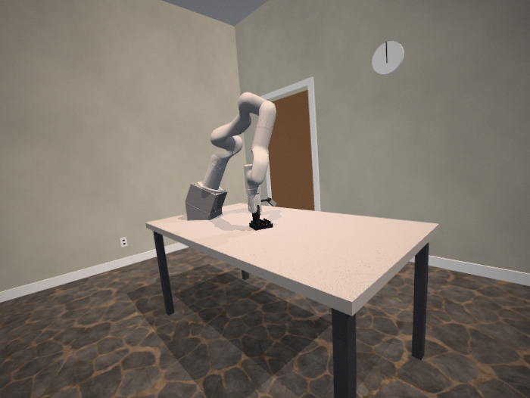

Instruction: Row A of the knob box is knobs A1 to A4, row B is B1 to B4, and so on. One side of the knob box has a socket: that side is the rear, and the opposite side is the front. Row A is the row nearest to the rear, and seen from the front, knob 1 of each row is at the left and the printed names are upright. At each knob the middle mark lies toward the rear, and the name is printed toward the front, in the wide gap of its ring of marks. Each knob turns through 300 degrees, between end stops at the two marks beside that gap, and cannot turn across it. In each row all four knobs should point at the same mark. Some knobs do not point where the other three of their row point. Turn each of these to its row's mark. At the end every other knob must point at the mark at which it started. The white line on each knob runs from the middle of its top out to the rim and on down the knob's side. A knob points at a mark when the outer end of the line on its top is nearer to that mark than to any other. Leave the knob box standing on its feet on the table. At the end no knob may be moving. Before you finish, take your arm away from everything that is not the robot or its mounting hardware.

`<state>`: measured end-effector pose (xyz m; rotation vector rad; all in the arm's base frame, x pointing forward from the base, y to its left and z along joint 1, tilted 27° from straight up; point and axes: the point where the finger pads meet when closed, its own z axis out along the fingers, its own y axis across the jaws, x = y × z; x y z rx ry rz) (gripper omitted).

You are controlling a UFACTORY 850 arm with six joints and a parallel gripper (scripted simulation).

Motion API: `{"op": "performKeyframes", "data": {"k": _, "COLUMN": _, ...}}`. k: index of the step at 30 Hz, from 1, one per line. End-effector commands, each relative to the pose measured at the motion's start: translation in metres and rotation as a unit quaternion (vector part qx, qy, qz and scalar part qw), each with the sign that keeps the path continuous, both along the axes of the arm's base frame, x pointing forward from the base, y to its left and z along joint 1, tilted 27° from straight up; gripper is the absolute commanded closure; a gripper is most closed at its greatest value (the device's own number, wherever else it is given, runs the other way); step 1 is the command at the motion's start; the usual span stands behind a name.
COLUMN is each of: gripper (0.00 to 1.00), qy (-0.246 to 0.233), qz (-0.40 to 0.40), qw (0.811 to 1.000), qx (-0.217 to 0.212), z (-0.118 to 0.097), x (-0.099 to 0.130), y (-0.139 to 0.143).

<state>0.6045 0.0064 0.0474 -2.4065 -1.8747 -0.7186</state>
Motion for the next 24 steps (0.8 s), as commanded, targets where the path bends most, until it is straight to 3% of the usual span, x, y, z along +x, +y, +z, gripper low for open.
{"op": "performKeyframes", "data": {"k": 1, "gripper": 0.92, "qy": -0.003, "qz": 0.005, "qw": 1.000, "qx": -0.002, "z": 0.0007, "x": 0.0007, "y": -0.0003}}
{"op": "performKeyframes", "data": {"k": 24, "gripper": 0.92, "qy": -0.005, "qz": 0.012, "qw": 1.000, "qx": -0.005, "z": 0.0007, "x": 0.0007, "y": -0.0003}}
